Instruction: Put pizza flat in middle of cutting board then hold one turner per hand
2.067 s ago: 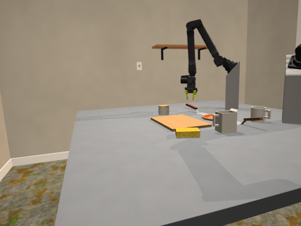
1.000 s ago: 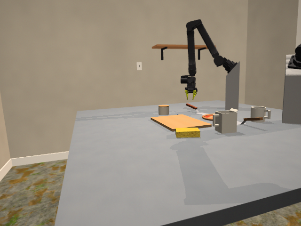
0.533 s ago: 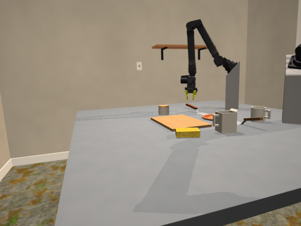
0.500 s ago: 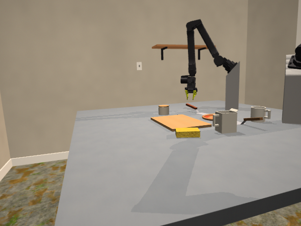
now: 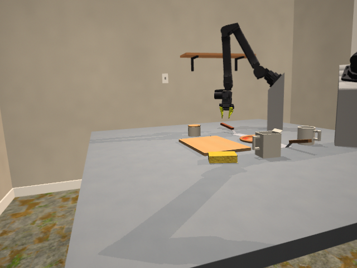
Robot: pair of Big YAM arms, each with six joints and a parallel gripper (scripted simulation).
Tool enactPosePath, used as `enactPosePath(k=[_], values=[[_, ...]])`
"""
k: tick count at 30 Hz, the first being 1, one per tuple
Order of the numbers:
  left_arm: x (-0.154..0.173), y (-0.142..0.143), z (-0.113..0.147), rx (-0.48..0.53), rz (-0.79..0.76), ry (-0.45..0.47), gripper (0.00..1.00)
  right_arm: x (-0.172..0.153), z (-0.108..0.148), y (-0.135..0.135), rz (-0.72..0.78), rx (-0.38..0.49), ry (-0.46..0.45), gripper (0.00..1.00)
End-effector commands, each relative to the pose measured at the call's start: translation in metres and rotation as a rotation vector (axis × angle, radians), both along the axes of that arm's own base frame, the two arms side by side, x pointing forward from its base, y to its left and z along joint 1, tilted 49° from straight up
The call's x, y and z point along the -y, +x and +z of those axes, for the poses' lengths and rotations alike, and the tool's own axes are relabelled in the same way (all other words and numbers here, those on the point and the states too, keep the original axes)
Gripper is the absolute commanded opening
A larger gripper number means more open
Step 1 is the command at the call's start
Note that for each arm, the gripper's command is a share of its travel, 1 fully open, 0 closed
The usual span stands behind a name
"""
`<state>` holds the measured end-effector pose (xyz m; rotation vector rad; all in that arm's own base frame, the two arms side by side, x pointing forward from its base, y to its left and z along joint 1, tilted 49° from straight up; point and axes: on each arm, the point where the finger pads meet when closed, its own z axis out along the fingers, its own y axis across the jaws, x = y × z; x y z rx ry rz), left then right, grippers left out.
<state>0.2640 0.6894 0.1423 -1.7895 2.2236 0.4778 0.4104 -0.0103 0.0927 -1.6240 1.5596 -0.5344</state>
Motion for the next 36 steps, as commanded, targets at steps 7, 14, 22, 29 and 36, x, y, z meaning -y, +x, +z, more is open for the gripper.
enactPosePath(k=[7,14,22,29,36], values=[[0.018,-0.015,0.021,-0.112,-0.178,0.074,0.48,0.0,-0.006,-0.001,0.0,-0.017,0.004,0.48],[0.043,-0.034,0.011,-0.23,-0.303,0.093,0.48,0.0,-0.006,-0.001,0.0,-0.017,0.004,0.48],[0.081,0.0,0.001,-0.308,-0.459,0.113,0.48,-0.009,-0.007,0.001,-0.035,-0.048,0.062,0.48],[0.11,0.004,-0.003,-0.392,-0.569,0.13,0.48,-0.013,-0.01,0.003,-0.119,-0.089,0.134,0.48],[0.141,0.023,-0.014,-0.455,-0.689,0.14,0.48,-0.017,-0.013,0.004,-0.172,-0.118,0.179,0.48]])
